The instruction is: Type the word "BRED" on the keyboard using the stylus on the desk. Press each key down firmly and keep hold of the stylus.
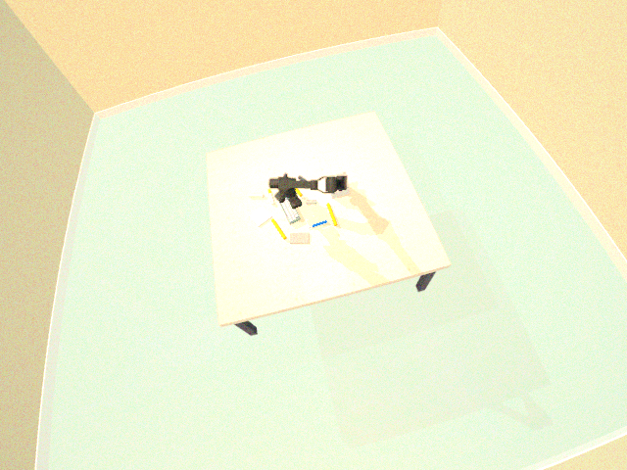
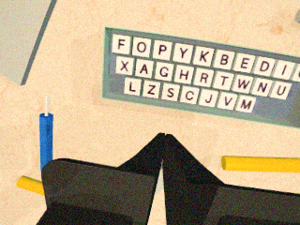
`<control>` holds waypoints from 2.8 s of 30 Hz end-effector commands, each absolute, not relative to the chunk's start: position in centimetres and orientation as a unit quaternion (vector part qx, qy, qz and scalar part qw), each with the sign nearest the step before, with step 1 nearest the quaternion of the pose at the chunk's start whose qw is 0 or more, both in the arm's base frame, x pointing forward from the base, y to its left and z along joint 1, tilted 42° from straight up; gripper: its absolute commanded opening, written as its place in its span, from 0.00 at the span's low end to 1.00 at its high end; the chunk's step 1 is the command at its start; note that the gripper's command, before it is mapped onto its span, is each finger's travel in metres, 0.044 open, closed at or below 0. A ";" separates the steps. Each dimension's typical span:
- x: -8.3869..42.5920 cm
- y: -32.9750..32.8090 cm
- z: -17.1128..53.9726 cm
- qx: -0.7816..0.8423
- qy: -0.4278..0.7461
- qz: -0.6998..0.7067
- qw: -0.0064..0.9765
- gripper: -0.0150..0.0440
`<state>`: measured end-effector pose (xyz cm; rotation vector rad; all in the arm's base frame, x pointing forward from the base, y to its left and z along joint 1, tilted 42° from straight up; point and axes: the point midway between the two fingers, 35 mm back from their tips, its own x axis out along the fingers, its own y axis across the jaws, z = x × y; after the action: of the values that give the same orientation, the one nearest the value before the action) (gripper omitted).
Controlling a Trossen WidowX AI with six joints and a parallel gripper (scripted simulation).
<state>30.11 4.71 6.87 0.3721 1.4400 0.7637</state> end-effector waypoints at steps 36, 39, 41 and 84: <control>17.7 16.2 13.4 0.276 0.464 0.243 0.806 0.51; 17.7 16.2 13.3 0.276 0.464 0.243 0.806 0.51; 17.6 16.3 13.1 0.276 0.464 0.243 0.806 0.51; 17.4 18.2 10.9 0.277 0.465 0.244 0.805 0.51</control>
<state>17.38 18.09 11.34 0.5933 0.9870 0.5320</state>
